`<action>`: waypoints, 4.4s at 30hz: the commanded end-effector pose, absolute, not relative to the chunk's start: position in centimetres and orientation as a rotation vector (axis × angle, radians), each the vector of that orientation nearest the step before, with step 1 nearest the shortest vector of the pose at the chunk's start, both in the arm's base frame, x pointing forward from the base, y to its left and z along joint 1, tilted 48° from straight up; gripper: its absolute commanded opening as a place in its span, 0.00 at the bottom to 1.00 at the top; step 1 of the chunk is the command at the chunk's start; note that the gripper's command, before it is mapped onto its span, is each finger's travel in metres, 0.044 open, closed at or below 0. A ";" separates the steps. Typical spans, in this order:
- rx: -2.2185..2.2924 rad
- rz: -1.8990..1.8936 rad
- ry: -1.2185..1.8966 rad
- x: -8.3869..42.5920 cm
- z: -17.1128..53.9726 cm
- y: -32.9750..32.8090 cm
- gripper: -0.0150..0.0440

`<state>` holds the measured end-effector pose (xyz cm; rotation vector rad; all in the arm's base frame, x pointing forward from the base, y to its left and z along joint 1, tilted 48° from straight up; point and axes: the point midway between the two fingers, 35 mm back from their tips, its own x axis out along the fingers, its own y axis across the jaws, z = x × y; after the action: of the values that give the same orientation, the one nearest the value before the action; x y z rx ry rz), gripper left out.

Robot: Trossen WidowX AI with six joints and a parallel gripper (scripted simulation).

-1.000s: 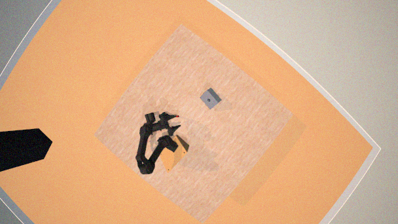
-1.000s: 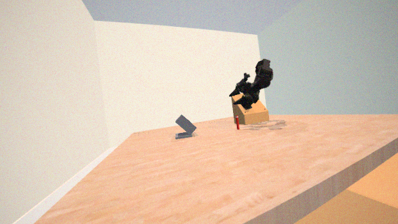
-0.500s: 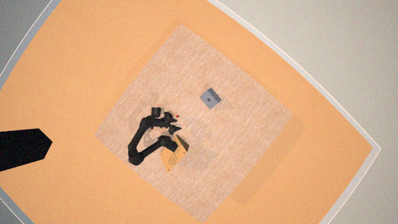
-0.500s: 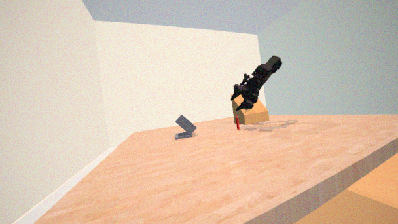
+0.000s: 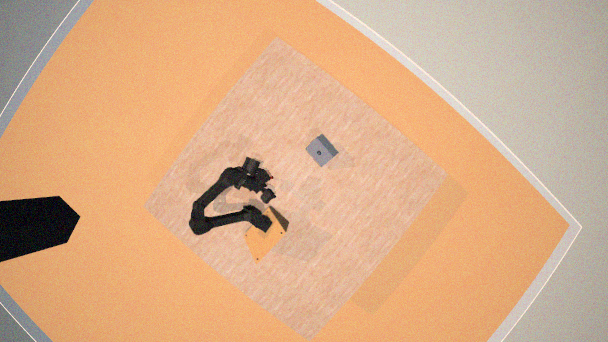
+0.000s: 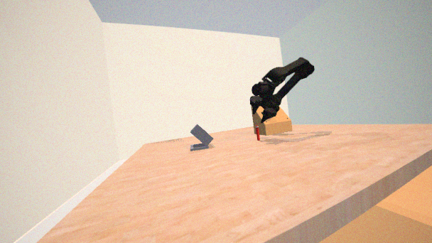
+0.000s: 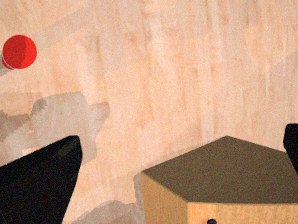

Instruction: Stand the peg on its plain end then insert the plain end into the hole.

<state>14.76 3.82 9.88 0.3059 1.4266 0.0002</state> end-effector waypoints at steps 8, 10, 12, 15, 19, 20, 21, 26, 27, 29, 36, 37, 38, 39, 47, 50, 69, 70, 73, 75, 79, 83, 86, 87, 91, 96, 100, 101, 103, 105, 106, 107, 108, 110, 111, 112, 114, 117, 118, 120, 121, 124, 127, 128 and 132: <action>0.520 0.230 1.522 16.1 10.8 4.9 1.00; 0.571 0.276 1.520 16.6 11.1 5.0 1.00; 0.624 0.322 1.511 17.1 11.4 5.0 1.00; 0.700 0.380 1.488 17.9 11.9 4.9 1.00; 0.802 0.452 1.435 19.1 12.7 4.5 1.00; 0.820 0.465 1.422 19.4 12.9 4.4 1.00; 0.831 0.473 1.414 19.5 12.9 4.3 1.00; 0.834 0.476 1.411 19.6 13.0 4.3 1.00; 0.834 0.476 1.411 19.6 13.0 4.3 1.00; 0.835 0.475 1.411 19.6 13.0 4.3 1.00; 0.877 0.440 1.428 19.8 11.9 5.5 1.00; 0.882 0.436 1.430 19.8 11.8 5.6 1.00; 0.885 0.434 1.431 19.8 11.7 5.7 1.00; 0.886 0.433 1.431 19.8 11.7 5.7 1.00; 0.883 0.430 1.432 20.0 11.0 6.3 1.00; 0.882 0.429 1.433 20.1 10.7 6.6 1.00; 0.881 0.429 1.432 20.6 8.6 8.9 1.00; 0.882 0.429 1.432 20.6 8.5 9.0 1.00; 0.883 0.431 1.431 20.7 8.2 9.4 1.00; 0.884 0.432 1.431 20.7 8.0 9.7 1.00; 0.886 0.435 1.430 20.7 7.7 10.2 1.00; 0.883 0.436 1.429 20.7 7.8 10.1 0.91; 0.883 0.436 1.429 20.7 7.8 10.1 0.78; 0.883 0.436 1.429 20.7 7.8 10.1 0.73; 0.883 0.436 1.429 20.7 7.8 10.1 0.56; 0.883 0.436 1.429 20.7 7.8 10.1 0.33; 0.883 0.436 1.429 20.7 7.8 10.1 0.29; 0.883 0.436 1.429 20.7 7.8 10.1 0.28; 0.883 0.436 1.429 20.7 7.8 10.1 0.25; 0.882 0.434 1.430 20.7 7.9 9.9 0.25; 0.881 0.433 1.430 20.7 8.0 9.7 0.25; 0.880 0.432 1.430 20.7 8.1 9.5 0.25; 0.879 0.430 1.430 20.7 8.3 9.3 0.25; 0.877 0.427 1.431 20.7 8.6 8.8 0.25; 0.876 0.426 1.432 20.7 8.8 8.6 0.25; 0.875 0.425 1.432 20.7 8.9 8.3 0.25; 0.874 0.423 1.433 20.7 9.3 7.9 0.25; 0.874 0.422 1.434 20.6 9.8 7.1 0.25; 0.874 0.422 1.434 20.6 10.0 6.9 0.25; 0.874 0.422 1.435 20.5 10.3 6.4 0.25; 0.874 0.422 1.435 20.5 10.5 6.2 0.25; 0.876 0.423 1.435 20.4 11.0 5.6 0.25; 0.878 0.425 1.434 20.3 11.5 4.9 0.25; 0.879 0.426 1.434 20.2 11.7 4.7 0.25; 0.884 0.431 1.432 20.0 12.4 3.9 0.25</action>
<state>20.08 4.46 11.99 0.8850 1.4342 0.4293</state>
